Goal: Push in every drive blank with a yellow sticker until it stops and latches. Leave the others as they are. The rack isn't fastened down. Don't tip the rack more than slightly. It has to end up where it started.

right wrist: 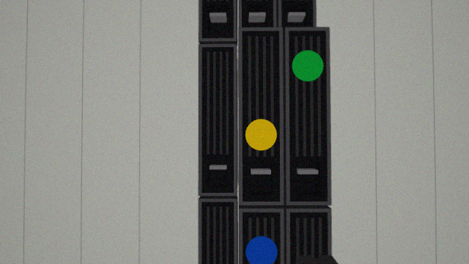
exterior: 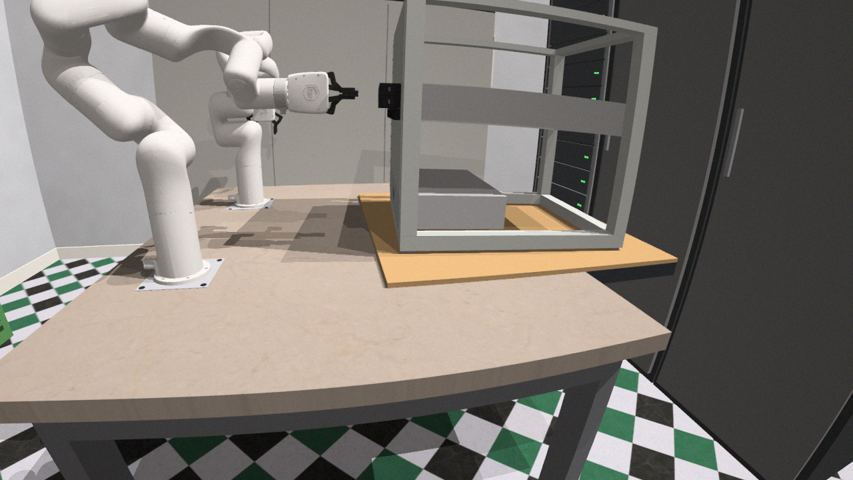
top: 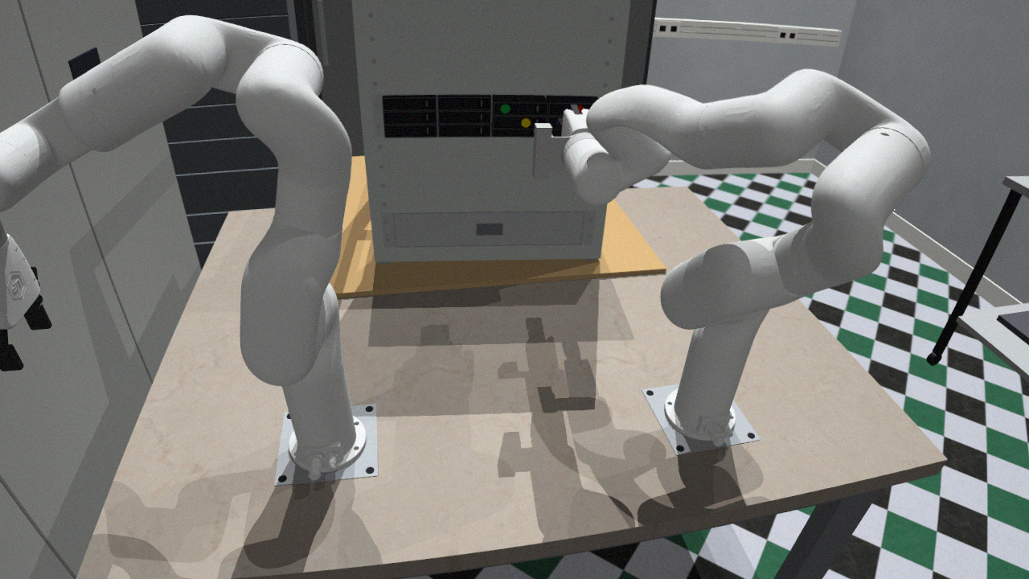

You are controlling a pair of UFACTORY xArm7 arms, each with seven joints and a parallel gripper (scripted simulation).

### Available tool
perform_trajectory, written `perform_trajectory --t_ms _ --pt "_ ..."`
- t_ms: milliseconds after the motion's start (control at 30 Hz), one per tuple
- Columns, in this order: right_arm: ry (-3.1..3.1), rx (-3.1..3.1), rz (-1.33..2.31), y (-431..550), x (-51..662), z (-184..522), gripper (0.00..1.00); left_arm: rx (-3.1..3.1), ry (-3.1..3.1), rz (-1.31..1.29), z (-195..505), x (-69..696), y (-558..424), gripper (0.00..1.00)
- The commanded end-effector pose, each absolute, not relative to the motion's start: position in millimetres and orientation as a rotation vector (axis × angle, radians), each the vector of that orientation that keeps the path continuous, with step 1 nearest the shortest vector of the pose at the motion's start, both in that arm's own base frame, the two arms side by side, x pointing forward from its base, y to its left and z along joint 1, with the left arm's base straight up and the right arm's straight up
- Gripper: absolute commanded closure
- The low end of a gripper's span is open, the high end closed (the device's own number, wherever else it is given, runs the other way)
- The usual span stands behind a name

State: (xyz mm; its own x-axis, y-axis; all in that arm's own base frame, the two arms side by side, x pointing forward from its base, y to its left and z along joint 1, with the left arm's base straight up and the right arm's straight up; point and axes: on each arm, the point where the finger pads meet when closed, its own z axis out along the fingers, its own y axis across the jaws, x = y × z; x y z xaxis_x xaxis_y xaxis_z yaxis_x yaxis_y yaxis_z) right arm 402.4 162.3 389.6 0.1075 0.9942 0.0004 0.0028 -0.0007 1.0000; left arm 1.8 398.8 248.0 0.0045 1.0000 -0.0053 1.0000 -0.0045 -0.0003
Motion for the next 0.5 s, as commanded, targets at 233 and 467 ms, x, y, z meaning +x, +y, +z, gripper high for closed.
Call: perform_trajectory --t_ms 233,467 --pt "1.118 1.263 1.123 220 405 374 1.00 2.226 2.216 0.000 250 2 400 0.00" --pt "1.118 1.263 1.123 239 405 367 1.00 2.226 2.216 0.000 250 2 400 0.00"
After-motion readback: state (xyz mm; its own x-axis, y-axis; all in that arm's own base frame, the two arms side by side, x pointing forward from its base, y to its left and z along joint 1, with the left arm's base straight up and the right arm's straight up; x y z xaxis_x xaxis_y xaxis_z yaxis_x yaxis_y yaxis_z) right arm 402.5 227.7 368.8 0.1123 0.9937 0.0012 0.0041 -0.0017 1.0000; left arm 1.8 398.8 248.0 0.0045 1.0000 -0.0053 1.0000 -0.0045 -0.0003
